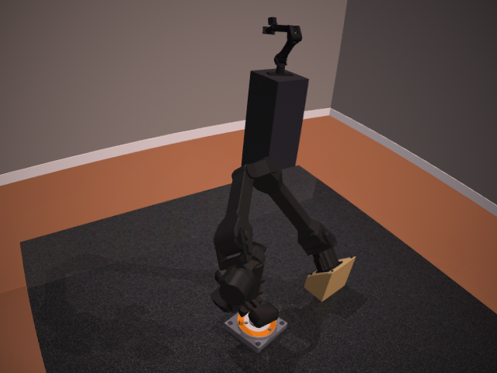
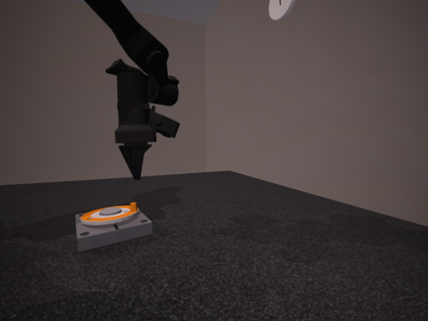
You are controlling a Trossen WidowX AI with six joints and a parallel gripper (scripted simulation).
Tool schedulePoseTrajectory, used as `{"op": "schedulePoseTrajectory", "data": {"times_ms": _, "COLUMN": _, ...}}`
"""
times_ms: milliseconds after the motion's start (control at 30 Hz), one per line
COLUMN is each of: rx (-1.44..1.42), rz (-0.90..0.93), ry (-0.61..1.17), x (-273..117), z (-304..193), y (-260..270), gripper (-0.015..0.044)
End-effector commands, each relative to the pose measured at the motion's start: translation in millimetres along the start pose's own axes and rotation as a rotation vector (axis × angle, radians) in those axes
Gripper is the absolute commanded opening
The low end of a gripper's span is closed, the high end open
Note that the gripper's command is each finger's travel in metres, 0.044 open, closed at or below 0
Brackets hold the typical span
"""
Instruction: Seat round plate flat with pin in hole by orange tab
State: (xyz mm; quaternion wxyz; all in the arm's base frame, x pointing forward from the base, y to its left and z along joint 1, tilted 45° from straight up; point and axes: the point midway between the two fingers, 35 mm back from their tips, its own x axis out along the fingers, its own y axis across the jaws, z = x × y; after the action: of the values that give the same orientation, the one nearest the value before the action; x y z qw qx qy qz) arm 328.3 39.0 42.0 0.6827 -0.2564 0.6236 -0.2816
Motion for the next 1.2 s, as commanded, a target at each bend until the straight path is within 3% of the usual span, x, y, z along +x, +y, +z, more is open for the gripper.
{"op": "schedulePoseTrajectory", "data": {"times_ms": 0, "rx": 0.008, "rz": 0.005, "ry": 0.018, "x": 4.1, "z": -1.7, "y": 2.6, "gripper": 0.0000}}
{"op": "schedulePoseTrajectory", "data": {"times_ms": 333, "rx": 0.008, "rz": 0.003, "ry": 0.018, "x": 50.4, "z": -2.6, "y": 3.5, "gripper": 0.0000}}
{"op": "schedulePoseTrajectory", "data": {"times_ms": 1167, "rx": 0.008, "rz": 0.001, "ry": 0.018, "x": 52.0, "z": -7.6, "y": -24.5, "gripper": 0.0000}}
